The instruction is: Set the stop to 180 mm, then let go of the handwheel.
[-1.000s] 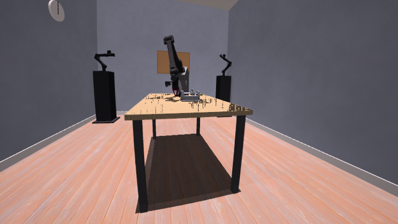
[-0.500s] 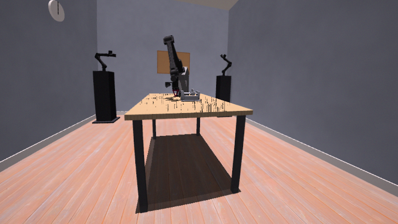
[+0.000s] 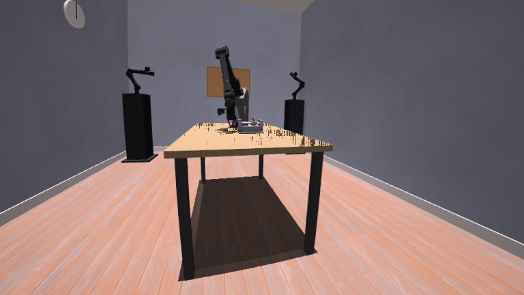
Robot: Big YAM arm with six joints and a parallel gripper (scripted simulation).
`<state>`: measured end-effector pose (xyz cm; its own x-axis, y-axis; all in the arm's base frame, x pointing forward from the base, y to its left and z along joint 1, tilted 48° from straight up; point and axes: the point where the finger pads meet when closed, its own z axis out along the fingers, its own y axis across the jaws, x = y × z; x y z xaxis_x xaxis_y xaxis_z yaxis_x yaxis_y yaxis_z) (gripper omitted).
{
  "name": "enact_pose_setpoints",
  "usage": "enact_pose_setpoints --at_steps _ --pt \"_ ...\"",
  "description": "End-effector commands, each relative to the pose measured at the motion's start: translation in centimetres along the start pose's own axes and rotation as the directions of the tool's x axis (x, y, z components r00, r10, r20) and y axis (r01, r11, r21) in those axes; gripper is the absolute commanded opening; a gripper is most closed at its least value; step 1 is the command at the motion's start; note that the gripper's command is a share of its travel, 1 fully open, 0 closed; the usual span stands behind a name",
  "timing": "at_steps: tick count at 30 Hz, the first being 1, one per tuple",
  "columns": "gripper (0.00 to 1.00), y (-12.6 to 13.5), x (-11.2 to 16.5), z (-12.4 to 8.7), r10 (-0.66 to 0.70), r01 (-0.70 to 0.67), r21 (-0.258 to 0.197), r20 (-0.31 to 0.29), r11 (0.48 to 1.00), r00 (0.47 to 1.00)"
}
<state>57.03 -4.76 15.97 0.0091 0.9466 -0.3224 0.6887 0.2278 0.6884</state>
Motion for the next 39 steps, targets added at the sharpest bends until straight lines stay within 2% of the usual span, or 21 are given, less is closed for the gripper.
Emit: enact_pose_setpoints --at_steps 1,39 --pt "0.06 -1.7 -0.5 1.5 -0.001 0.001 0.027 0.011 1.0 1.0" --pt "0.06 -4.4 -0.5 1.7 -0.003 0.003 0.044 0.009 0.999 1.0"
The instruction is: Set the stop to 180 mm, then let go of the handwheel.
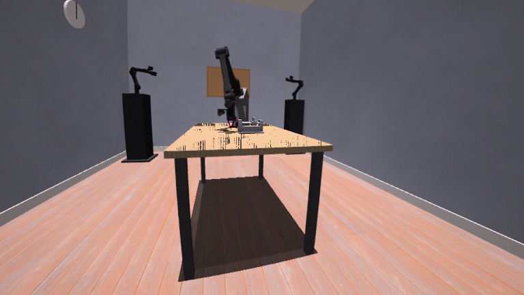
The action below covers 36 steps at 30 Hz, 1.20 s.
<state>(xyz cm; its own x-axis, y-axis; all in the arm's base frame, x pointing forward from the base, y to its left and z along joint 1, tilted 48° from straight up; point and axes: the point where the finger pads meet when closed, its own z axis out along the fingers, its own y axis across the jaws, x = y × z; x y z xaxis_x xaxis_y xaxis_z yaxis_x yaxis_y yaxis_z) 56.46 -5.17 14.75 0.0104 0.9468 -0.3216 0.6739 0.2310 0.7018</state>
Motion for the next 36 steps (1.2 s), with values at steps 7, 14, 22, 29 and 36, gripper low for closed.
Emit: enact_pose_setpoints --at_steps 7,14,22,29,36 --pt "0.06 -3.1 -0.5 1.1 -0.004 0.004 0.061 0.009 0.998 1.0" --pt "0.06 -3.7 -0.5 0.6 -0.005 0.005 0.061 0.008 0.998 1.0" --pt "0.06 -3.9 -0.5 0.6 -0.005 0.005 0.064 0.008 0.998 1.0" --pt "0.06 -3.0 -1.1 -1.1 0.003 -0.003 0.028 0.018 1.0 1.0" --pt "0.06 -4.2 -0.7 -0.5 -0.002 0.002 0.054 0.011 0.999 1.0"
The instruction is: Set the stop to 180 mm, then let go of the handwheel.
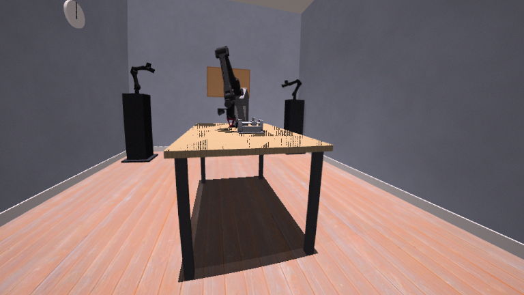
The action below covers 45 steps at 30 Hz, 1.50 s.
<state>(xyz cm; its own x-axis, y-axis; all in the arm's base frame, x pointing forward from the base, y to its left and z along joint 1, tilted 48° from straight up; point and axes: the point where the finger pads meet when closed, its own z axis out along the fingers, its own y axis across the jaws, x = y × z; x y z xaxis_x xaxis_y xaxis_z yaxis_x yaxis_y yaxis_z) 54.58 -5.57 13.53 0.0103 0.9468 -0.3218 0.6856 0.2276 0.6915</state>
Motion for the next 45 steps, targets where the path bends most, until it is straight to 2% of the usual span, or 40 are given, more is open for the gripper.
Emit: enact_pose_setpoints --at_steps 1,5,12,20,29,38,45 --pt "0.06 -1.8 -0.8 -0.2 -0.001 0.0 0.033 0.012 0.999 1.0" --pt "0.06 -1.3 -1.0 -1.0 0.003 -0.004 0.018 0.017 1.0 1.0" --pt "0.06 -2.1 -1.0 -2.3 0.008 -0.008 0.019 0.018 1.0 1.0" --pt "0.06 -2.4 -1.0 -2.4 0.008 -0.009 0.023 0.017 1.0 1.0" --pt "0.06 -1.5 0.1 -4.3 0.005 -0.005 0.011 0.002 1.0 1.0" --pt "0.06 -1.5 -0.2 -4.5 0.007 -0.007 0.013 0.006 1.0 1.0" --pt "0.06 -0.8 0.2 -5.8 0.004 -0.004 0.009 0.0 1.0 1.0"
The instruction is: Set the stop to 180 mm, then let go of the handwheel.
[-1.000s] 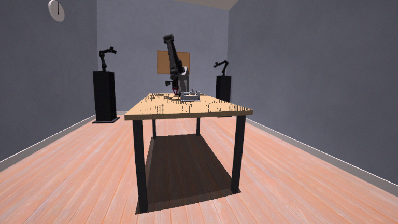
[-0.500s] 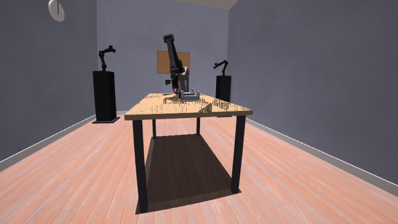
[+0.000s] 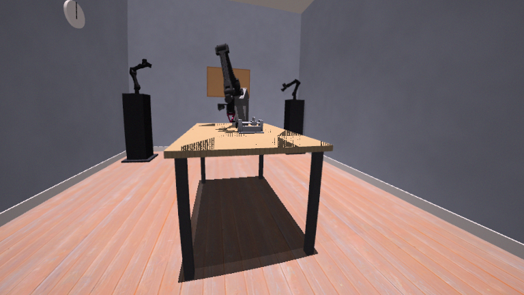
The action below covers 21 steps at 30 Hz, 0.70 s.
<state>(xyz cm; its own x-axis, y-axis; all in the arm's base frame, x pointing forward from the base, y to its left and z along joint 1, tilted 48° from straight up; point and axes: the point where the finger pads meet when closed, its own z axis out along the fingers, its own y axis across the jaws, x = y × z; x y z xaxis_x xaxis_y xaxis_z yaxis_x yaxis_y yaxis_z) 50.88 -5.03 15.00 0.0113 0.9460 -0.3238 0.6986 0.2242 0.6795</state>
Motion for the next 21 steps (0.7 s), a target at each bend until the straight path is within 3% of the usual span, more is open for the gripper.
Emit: enact_pose_setpoints --at_steps 1,15,21 --pt "0.06 0.8 0.2 -2.2 0.005 -0.005 -0.011 -0.002 1.0 1.0" --pt "0.06 1.8 -0.6 -2.2 0.012 -0.011 -0.023 0.009 1.0 1.0" --pt "0.06 1.0 -0.2 -0.9 0.005 -0.005 0.005 0.003 1.0 1.0"
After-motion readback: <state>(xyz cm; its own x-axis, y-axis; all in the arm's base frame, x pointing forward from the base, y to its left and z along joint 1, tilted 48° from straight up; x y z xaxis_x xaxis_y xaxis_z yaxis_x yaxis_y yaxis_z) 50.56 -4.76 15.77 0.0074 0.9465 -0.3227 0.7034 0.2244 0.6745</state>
